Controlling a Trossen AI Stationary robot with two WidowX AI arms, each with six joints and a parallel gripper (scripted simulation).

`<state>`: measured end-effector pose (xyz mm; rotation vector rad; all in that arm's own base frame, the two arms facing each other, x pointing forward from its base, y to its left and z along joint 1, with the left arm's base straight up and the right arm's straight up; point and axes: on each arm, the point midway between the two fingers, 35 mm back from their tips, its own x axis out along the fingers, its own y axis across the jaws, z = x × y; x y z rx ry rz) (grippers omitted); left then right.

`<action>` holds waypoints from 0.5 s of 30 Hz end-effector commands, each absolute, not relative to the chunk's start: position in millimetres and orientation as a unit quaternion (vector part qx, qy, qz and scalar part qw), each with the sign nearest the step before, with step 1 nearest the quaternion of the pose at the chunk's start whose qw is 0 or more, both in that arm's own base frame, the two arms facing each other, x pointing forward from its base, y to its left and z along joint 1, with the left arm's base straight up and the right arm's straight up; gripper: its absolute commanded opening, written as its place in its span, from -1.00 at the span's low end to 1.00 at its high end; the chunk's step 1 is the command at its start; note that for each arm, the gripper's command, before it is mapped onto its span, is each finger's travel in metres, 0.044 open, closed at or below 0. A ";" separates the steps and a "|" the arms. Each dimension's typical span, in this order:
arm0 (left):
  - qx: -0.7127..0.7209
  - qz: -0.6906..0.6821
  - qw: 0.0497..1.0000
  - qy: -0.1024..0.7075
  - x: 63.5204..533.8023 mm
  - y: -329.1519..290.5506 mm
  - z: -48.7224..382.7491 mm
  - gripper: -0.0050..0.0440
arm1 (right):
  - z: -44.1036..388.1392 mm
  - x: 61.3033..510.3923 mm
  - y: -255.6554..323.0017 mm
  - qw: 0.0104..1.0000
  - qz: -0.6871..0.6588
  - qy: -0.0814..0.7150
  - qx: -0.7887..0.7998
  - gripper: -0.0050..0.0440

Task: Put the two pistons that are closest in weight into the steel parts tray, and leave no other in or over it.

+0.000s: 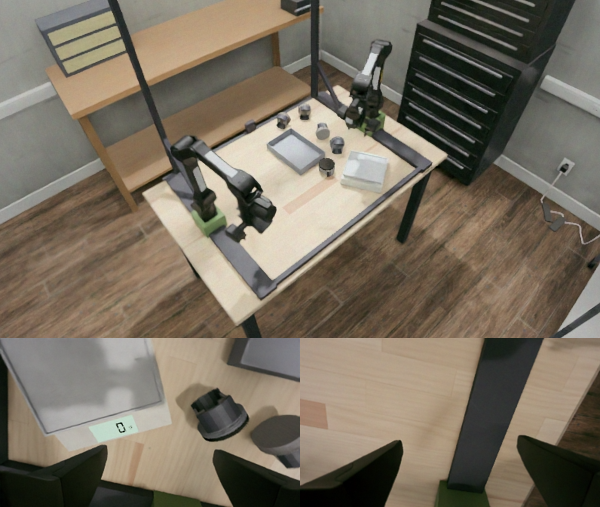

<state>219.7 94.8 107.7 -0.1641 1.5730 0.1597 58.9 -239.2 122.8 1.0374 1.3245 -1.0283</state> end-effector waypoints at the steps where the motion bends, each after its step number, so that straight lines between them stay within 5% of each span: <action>1: -0.030 0.032 0.711 0.702 217.9 72.0 112.9 0.75 | 131.3 61.3 -244.4 0.563 -0.439 0.552 0.430 0.84; 15: 0.082 -0.082 0.707 0.698 211.1 12.7 112.2 0.75 | 131.3 61.3 -244.4 0.563 -0.439 0.552 0.430 0.84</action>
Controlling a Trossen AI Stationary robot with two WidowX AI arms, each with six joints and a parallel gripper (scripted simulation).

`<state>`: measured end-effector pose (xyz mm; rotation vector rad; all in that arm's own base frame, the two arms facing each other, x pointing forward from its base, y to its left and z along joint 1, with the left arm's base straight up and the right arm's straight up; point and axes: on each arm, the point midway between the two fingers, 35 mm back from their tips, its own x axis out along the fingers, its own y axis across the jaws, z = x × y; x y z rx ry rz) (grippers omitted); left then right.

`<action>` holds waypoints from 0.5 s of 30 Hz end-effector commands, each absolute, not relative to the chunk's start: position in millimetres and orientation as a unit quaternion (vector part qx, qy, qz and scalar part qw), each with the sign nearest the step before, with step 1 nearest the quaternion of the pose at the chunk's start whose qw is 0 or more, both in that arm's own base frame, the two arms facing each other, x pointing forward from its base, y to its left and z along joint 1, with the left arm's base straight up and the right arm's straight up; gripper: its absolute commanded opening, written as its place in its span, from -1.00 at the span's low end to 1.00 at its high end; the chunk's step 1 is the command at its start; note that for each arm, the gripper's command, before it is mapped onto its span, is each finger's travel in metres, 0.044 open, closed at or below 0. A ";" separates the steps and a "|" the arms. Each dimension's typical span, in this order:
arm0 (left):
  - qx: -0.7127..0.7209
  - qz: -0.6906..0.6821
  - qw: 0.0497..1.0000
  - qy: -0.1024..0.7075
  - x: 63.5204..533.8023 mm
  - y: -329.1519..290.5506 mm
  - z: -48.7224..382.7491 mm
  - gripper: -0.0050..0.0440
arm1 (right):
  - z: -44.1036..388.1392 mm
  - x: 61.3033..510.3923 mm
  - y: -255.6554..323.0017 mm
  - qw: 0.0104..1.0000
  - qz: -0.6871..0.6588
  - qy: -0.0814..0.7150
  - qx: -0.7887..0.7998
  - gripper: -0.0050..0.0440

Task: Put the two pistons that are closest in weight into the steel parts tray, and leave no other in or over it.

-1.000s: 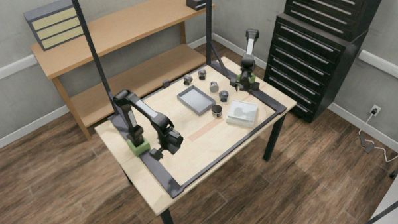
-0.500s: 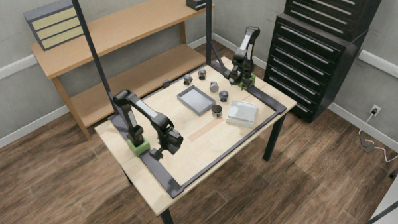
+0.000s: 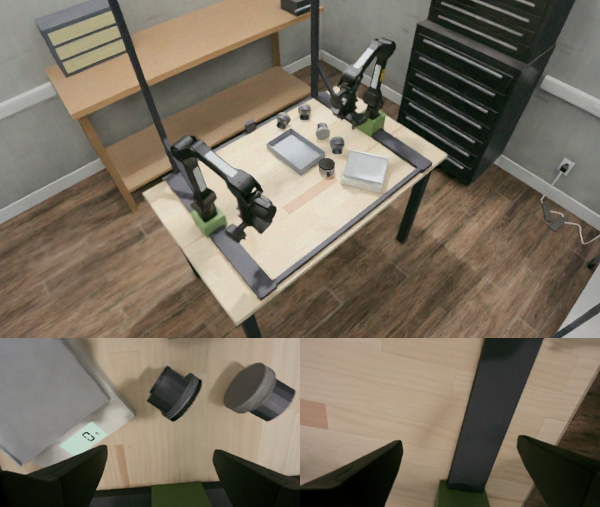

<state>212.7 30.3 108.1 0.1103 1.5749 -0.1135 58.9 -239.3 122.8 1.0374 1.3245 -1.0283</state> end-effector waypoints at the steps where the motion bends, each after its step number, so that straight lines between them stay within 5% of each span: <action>1: 0.092 -0.091 0.705 0.697 210.5 7.7 112.2 0.75 | 131.3 61.3 -244.4 0.563 -0.439 0.552 0.430 0.84; 15: 0.202 -0.202 0.685 0.670 210.1 -53.1 114.5 0.75 | 131.3 61.3 -244.4 0.563 -0.439 0.552 0.430 0.84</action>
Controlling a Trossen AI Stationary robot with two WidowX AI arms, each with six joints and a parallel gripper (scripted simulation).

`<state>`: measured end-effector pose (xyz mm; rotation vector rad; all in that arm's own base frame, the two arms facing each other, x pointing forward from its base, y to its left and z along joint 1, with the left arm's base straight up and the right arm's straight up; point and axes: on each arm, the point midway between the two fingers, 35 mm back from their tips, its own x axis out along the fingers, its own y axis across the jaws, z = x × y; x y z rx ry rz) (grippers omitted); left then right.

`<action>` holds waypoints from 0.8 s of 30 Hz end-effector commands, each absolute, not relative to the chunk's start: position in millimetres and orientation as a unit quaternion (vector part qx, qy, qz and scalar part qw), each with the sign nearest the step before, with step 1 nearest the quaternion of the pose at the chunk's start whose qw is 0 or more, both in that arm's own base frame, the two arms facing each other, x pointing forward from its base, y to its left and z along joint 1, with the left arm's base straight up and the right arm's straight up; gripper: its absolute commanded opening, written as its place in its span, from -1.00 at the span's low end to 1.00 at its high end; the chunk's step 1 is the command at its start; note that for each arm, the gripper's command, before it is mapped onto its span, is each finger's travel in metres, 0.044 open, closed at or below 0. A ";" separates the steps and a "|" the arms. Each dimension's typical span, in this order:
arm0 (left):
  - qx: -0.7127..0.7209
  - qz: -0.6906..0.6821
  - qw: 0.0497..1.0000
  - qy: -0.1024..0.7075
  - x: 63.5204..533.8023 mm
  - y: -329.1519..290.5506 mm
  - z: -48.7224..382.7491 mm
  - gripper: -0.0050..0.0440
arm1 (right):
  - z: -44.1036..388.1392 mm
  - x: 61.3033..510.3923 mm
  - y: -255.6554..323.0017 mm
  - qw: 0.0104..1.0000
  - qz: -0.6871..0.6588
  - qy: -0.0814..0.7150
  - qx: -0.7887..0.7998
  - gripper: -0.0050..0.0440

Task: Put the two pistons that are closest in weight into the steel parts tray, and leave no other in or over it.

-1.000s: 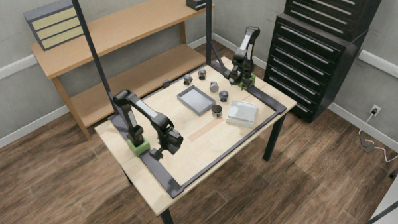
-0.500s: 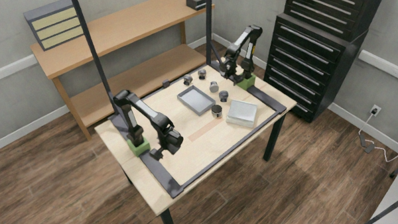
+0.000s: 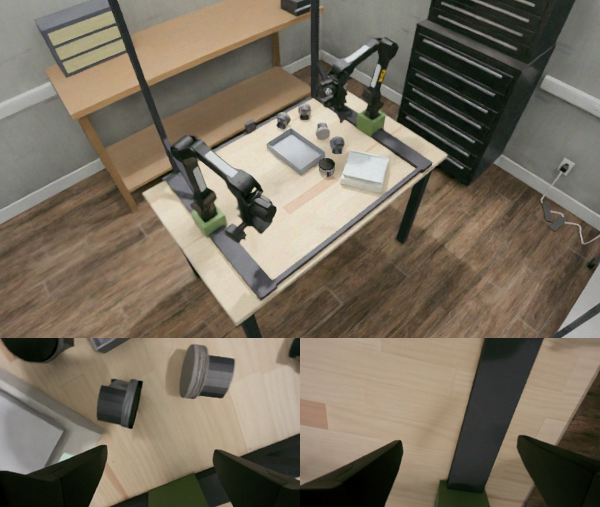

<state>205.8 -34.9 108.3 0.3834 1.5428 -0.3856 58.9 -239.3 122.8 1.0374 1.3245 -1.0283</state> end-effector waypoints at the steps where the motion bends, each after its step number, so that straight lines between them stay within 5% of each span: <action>1: 0.211 -0.211 0.682 0.667 209.6 -58.2 114.5 0.75 | 131.3 61.3 -244.4 0.563 -0.439 0.552 0.430 0.84; 24: 0.339 -0.343 0.628 0.611 196.9 -164.7 114.7 0.75 | 131.3 61.3 -244.4 0.563 -0.439 0.552 0.430 0.84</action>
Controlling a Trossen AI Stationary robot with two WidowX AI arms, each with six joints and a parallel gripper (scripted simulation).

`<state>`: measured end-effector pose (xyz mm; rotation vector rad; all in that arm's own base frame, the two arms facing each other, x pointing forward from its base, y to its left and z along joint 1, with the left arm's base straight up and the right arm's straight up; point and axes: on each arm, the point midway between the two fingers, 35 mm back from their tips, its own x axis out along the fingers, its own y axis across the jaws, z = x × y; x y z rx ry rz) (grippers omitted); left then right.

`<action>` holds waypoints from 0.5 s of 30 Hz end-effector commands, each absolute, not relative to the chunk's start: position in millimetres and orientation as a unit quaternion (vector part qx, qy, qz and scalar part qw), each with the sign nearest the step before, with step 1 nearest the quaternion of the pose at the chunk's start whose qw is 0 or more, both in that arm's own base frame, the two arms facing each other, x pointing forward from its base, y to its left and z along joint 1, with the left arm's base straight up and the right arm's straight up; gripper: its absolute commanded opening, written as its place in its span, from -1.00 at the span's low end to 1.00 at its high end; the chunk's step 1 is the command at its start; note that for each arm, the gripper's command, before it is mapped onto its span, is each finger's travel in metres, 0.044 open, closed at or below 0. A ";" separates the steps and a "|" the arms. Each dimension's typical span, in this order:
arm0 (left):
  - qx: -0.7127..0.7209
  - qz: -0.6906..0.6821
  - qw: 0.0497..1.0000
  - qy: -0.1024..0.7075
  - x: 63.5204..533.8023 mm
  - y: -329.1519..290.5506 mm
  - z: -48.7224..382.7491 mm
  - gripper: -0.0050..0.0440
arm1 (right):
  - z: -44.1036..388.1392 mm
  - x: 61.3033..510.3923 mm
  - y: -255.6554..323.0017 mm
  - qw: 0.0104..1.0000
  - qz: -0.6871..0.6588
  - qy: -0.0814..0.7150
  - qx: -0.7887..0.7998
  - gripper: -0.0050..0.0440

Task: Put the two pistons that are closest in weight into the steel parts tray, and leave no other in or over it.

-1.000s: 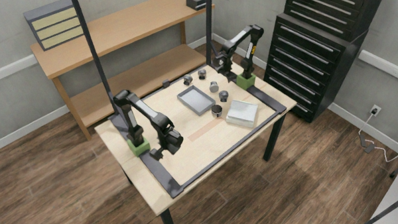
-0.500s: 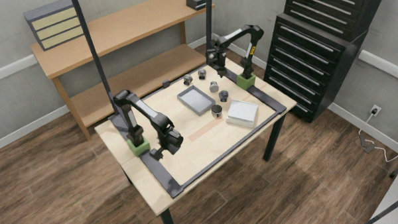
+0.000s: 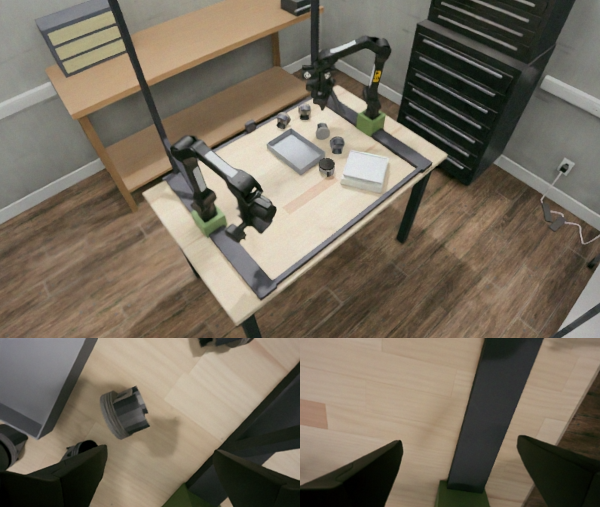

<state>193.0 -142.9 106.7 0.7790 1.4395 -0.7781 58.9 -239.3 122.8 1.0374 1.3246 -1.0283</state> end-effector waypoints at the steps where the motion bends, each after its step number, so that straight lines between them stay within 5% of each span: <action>1: 0.339 -0.343 0.628 0.611 196.3 -169.8 114.8 0.75 | 131.3 61.3 -244.4 0.563 -0.439 0.552 0.430 0.84; 15: 0.338 -0.344 0.626 0.613 188.4 -229.2 115.0 0.75 | 131.3 61.3 -244.4 0.563 -0.439 0.552 0.430 0.84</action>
